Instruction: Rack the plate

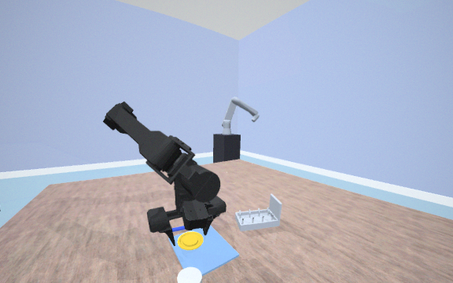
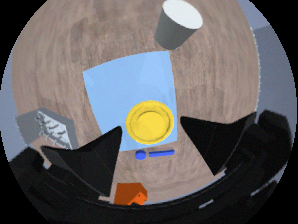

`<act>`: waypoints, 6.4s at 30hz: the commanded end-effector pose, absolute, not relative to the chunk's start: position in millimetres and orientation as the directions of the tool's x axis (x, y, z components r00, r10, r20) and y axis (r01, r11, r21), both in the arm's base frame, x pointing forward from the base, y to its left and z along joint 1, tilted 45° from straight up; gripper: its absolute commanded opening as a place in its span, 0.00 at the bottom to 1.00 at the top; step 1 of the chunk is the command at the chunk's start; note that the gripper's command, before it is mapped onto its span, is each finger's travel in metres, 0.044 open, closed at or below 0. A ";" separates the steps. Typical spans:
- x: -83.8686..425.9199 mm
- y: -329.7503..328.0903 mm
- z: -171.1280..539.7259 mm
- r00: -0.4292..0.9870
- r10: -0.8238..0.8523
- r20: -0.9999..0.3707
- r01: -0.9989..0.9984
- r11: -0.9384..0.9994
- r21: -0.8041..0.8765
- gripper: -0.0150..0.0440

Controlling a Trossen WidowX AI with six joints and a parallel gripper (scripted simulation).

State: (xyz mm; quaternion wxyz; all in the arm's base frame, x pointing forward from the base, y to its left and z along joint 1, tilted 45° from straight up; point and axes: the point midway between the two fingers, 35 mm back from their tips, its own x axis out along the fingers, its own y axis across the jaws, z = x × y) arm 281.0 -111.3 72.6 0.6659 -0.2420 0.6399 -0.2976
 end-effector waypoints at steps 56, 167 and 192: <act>297.3 -28.2 143.3 0.032 -0.691 -0.722 0.059 0.723 -0.689 0.25; 255.3 23.8 -28.9 0.041 0.369 -0.928 -0.655 0.712 0.254 0.25; 253.4 -1.2 -20.4 0.383 0.549 -0.743 -0.906 0.378 -0.188 0.25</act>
